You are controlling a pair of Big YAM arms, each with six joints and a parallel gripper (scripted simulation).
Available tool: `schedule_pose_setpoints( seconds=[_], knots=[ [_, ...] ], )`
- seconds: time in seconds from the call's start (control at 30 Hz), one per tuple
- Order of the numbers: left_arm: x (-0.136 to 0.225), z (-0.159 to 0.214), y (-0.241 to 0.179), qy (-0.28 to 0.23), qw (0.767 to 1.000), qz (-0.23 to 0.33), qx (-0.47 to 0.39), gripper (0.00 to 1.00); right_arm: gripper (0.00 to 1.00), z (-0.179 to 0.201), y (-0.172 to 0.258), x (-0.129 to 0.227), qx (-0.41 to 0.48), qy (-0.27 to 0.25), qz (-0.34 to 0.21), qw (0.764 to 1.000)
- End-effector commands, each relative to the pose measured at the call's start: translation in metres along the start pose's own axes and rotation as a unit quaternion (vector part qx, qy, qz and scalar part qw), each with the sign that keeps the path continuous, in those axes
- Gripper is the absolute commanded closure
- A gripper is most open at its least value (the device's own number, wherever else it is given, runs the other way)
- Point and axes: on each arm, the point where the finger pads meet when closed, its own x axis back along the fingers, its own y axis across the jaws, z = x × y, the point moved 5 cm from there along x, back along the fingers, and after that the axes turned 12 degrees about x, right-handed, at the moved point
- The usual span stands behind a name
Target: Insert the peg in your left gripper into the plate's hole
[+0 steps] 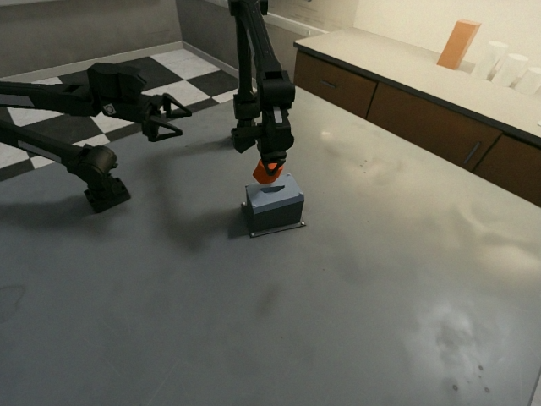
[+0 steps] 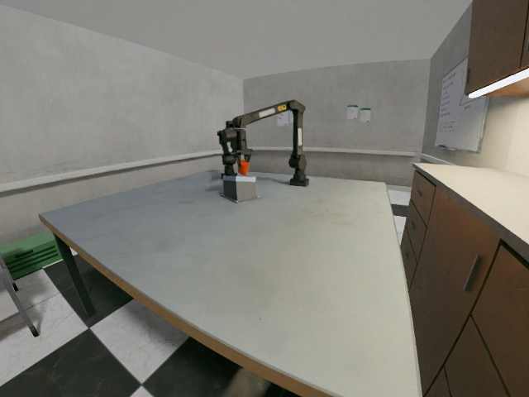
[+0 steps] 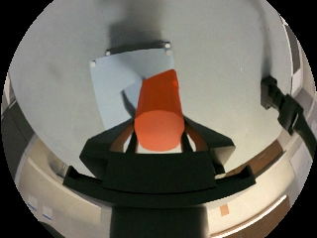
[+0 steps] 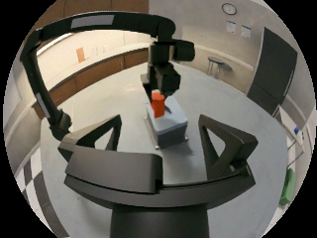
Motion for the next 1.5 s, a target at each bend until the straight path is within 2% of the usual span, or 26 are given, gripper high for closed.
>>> schedule_pose_setpoints(
  seconds=[0.0,0.2,0.33,0.4,0.57,0.63,0.7,1.17,1.23,1.27,1.37,1.47],
  knots=[
    [0.054,-0.003,0.014,-0.012,0.999,-0.053,-0.001,0.6,0.0,-0.018,-0.004,0.002,-0.002,-0.018,0.006,1.0],
    [0.043,-0.01,0.01,-0.007,0.998,-0.056,0.011,0.6,0.0,-0.018,-0.004,0.002,-0.002,-0.018,0.006,1.0],
    [0.033,-0.018,0.009,0.032,0.995,-0.085,0.038,0.6,0.0,-0.018,-0.004,0.002,-0.002,-0.018,0.006,1.0],
    [0.033,-0.018,0.009,0.032,0.995,-0.085,0.038,0.6,0.0,-0.018,-0.004,0.002,-0.002,-0.018,0.006,1.0],
    [0.01,-0.028,0.013,0.122,0.982,-0.133,0.054,0.6,0.0,-0.018,-0.004,0.002,-0.002,-0.018,0.006,1.0],
    [0.017,-0.032,0.022,0.148,0.974,-0.164,0.053,0.6,0.0,-0.018,-0.004,0.002,-0.002,-0.018,0.006,1.0],
    [0.016,-0.032,0.022,0.164,0.971,-0.169,0.041,0.6,0.0,-0.018,-0.004,0.002,-0.002,-0.018,0.006,1.0],
    [0.015,-0.026,0.024,0.164,0.97,-0.17,0.057,0.6,0.0,-0.018,-0.004,0.002,-0.002,-0.018,0.006,1.0],
    [-0.012,-0.016,0.019,0.175,0.971,-0.144,0.072,0.6,0.0,-0.018,-0.004,0.002,-0.002,-0.018,0.006,1.0],
    [-0.013,-0.015,0.019,0.176,0.972,-0.142,0.064,0.6,0.0,-0.018,-0.004,0.002,-0.002,-0.018,0.006,1.0],
    [0.005,-0.017,0.024,0.169,0.97,-0.161,0.065,0.6,0.0,-0.018,-0.004,0.002,-0.002,-0.018,0.006,1.0],
    [0.005,-0.022,0.023,0.168,0.971,-0.161,0.06,0.6,0.0,-0.018,-0.004,0.002,-0.002,-0.018,0.006,1.0]
  ],
)
